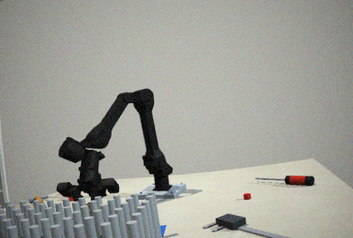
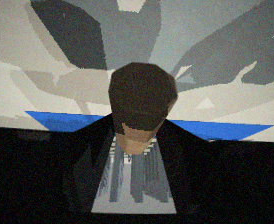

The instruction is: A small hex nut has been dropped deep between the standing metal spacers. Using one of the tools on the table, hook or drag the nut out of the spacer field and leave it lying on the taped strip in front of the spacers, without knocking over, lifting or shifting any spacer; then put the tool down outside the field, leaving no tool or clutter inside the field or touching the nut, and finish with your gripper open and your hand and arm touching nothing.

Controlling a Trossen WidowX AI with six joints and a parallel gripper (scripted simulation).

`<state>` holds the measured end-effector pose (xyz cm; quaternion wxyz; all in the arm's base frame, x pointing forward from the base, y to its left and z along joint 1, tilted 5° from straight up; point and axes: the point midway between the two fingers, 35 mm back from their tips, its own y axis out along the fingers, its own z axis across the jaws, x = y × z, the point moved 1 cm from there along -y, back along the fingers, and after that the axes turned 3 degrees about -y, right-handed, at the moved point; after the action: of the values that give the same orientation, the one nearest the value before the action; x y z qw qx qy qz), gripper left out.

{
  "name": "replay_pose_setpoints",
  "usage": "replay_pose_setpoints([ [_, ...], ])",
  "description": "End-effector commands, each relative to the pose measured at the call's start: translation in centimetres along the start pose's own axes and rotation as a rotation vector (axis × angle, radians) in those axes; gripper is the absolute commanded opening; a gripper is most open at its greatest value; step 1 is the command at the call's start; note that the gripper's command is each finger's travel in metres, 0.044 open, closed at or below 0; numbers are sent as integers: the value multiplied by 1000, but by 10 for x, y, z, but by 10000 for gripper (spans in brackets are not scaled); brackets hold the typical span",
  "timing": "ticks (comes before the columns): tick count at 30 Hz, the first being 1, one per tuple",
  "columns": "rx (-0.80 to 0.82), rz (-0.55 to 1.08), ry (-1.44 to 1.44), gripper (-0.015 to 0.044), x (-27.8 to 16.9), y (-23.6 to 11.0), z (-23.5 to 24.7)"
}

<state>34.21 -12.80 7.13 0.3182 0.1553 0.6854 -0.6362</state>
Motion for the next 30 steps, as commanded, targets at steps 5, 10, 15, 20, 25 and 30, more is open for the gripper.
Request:
replay_pose_setpoints([
  [5,8,7,-1,0,-10,4,3],
  [10,8,8,-1,0,-13,6,3],
  [15,8,8,-1,0,-17,8,3],
  [20,8,8,-1,0,-20,10,4],
  [25,8,9,-1,0,-24,12,4],
  [30,8,9,-1,0,-25,13,4],
])
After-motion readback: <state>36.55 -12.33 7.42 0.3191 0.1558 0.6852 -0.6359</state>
